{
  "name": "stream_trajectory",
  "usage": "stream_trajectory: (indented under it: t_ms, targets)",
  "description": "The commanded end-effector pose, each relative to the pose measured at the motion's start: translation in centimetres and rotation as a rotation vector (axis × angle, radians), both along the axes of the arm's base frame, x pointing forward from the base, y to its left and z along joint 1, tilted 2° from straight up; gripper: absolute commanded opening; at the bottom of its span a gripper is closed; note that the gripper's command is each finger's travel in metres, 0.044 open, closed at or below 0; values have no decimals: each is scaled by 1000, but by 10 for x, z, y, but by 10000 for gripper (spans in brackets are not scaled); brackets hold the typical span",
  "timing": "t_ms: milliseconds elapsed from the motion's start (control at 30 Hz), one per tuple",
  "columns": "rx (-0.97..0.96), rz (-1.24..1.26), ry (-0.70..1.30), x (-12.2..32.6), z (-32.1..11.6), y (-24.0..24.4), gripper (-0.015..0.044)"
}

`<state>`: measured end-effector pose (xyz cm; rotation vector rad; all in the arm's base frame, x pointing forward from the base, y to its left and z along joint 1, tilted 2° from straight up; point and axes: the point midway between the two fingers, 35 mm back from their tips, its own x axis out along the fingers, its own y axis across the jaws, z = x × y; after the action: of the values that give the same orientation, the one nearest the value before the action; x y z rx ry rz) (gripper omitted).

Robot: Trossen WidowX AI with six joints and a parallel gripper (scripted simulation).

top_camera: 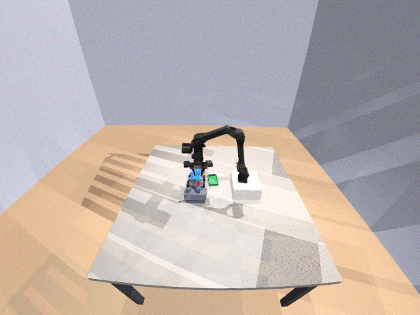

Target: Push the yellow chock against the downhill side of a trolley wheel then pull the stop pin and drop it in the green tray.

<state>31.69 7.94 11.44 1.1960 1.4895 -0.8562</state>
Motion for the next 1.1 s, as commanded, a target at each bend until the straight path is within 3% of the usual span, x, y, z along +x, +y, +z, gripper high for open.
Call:
stream_trajectory:
  t_ms: [0,1067]
  targets:
    - [18,-135,50,-4,5,19,190]
    - [20,-158,60,-5,-23,30,190]
